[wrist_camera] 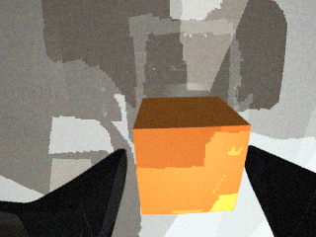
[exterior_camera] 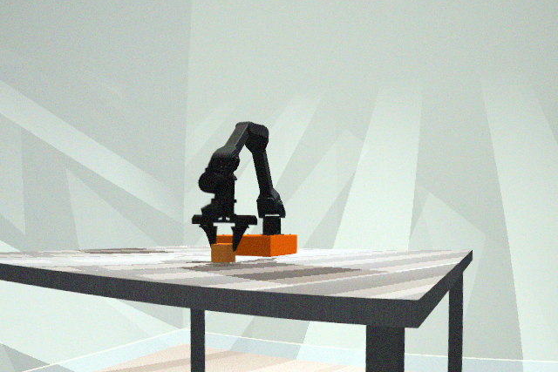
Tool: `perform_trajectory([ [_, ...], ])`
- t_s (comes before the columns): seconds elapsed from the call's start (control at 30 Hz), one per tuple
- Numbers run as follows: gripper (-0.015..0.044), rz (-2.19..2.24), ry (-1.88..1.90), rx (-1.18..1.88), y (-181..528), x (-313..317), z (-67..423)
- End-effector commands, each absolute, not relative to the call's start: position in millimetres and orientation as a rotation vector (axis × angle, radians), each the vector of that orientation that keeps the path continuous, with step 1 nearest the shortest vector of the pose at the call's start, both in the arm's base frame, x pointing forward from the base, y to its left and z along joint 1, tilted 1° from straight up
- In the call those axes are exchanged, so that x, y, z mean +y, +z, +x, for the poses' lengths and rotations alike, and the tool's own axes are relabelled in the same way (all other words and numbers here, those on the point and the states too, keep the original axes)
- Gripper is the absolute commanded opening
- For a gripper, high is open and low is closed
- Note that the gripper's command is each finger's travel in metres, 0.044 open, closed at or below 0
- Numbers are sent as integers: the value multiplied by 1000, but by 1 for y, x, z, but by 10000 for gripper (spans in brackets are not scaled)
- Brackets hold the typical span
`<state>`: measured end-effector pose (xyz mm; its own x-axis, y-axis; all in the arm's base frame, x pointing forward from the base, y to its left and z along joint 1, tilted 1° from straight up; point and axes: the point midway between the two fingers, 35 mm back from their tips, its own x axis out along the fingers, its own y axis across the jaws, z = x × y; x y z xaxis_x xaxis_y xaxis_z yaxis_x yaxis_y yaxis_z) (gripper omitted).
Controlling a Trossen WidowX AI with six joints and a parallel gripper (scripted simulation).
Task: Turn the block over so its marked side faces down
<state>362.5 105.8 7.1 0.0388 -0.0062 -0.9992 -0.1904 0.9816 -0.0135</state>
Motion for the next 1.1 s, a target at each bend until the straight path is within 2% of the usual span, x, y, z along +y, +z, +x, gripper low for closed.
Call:
perform_trajectory([
  [0.0, 230, -156, 148, 1532, 5, 106, 362],
  [0.63, 103, -156, 148, 1532, 5, 106, 362],
  [0.77, 0, -156, 148, 1532, 24, 107, 362],
  [1.07, 0, -156, 149, 1530, 35, 107, 361],
])
